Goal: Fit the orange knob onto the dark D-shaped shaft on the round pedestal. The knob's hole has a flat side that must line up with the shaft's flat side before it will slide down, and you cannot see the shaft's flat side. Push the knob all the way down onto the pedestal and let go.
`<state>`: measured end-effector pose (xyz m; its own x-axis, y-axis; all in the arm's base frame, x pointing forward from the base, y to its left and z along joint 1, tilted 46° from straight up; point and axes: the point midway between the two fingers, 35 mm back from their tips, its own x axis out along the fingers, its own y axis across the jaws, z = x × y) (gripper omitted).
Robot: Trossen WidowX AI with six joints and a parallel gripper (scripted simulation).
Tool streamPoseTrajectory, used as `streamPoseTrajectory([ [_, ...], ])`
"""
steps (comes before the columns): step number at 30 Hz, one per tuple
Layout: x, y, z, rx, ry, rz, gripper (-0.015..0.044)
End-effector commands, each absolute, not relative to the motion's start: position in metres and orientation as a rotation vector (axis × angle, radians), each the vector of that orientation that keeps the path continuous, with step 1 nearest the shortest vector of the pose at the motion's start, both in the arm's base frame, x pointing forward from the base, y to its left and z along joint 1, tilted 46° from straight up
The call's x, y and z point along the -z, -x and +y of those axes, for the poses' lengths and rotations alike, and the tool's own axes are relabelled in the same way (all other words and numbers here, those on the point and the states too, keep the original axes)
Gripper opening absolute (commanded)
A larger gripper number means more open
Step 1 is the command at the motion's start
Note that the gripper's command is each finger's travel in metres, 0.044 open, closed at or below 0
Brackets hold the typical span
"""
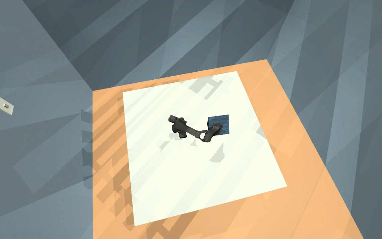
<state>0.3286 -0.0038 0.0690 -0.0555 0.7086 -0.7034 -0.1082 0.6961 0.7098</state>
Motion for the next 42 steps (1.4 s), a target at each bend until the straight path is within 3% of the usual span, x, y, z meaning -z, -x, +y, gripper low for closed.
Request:
streamPoseTrajectory([
  [1,-0.06,-0.334,-0.012,-0.714,-0.509,1.478,0.0],
  [21,-0.004,-0.343,-0.04,-0.718,-0.51,1.476,0.0],
  [42,0.011,-0.343,-0.025,-0.724,-0.506,1.472,0.0],
])
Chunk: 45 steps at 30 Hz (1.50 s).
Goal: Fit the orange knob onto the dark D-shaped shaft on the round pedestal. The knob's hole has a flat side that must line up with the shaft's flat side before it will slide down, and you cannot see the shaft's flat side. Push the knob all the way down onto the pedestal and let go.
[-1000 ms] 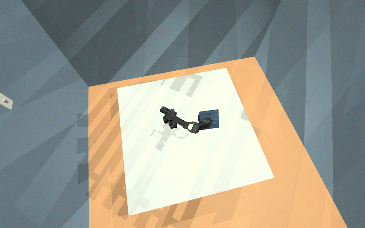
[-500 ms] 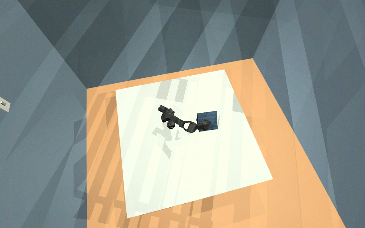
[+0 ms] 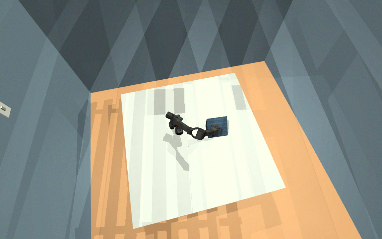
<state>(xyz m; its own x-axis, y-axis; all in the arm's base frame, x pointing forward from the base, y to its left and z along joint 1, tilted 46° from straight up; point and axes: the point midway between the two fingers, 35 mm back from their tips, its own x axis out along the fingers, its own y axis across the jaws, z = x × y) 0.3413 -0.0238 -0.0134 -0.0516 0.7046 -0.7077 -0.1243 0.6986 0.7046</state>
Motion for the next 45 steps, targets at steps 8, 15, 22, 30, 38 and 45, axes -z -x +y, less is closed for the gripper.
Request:
streamPoseTrajectory([
  [8,0.0126,-0.3438,-0.023,-0.724,-0.506,1.472,0.0],
  [15,0.0138,-0.3431,-0.0221,-0.724,-0.506,1.472,0.0],
  [22,0.0149,-0.3402,-0.0226,-0.724,-0.506,1.472,0.0],
  [30,0.0147,-0.3398,-0.0221,-0.724,-0.506,1.472,0.0],
  [38,0.0105,-0.3407,-0.0257,-0.743,-0.486,1.461,0.0],
  [45,0.0119,-0.3437,-0.0254,-0.867,-0.345,1.378,0.0],
])
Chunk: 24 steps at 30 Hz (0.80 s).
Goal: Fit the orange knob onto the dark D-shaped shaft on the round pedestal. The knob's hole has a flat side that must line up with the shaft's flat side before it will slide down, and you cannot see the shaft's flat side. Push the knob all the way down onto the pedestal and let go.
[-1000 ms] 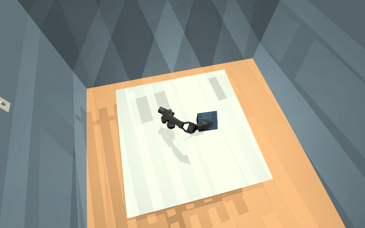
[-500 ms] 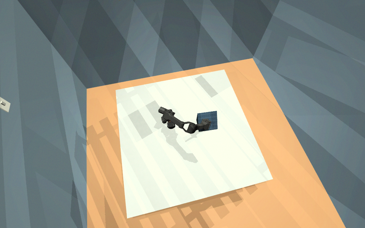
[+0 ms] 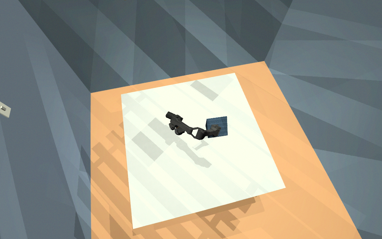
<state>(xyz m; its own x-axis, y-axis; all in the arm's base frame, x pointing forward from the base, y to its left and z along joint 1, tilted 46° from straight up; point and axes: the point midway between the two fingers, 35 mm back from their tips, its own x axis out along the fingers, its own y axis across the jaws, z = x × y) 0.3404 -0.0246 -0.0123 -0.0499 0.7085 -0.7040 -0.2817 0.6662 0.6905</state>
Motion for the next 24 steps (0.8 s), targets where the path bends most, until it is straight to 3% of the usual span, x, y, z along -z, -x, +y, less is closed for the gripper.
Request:
streamPoseTrajectory([
  [1,0.0123,-0.3444,-0.0253,-0.867,-0.345,1.377,0.0],
  [24,0.0115,-0.3425,-0.0257,-0.867,-0.345,1.378,0.0],
])
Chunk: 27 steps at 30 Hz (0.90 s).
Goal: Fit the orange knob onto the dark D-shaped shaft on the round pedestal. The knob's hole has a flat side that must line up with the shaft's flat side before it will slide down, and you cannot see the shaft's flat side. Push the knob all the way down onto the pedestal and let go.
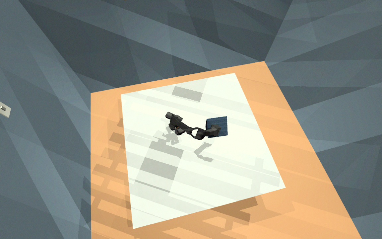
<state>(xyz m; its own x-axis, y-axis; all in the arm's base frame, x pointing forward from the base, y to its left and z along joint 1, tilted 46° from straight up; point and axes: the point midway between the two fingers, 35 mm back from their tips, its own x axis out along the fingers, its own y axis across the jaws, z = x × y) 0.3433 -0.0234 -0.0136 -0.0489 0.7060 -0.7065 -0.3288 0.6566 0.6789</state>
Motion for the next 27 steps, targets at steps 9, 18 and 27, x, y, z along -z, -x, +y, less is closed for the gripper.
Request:
streamPoseTrajectory([
  [9,0.013,-0.3378,-0.0248,-1.0,-0.186,1.275,0.0],
  [18,0.0137,-0.3375,-0.0256,-1.001,-0.184,1.274,0.0],
  [27,0.0125,-0.3405,-0.0266,-1.001,-0.184,1.273,0.0],
])
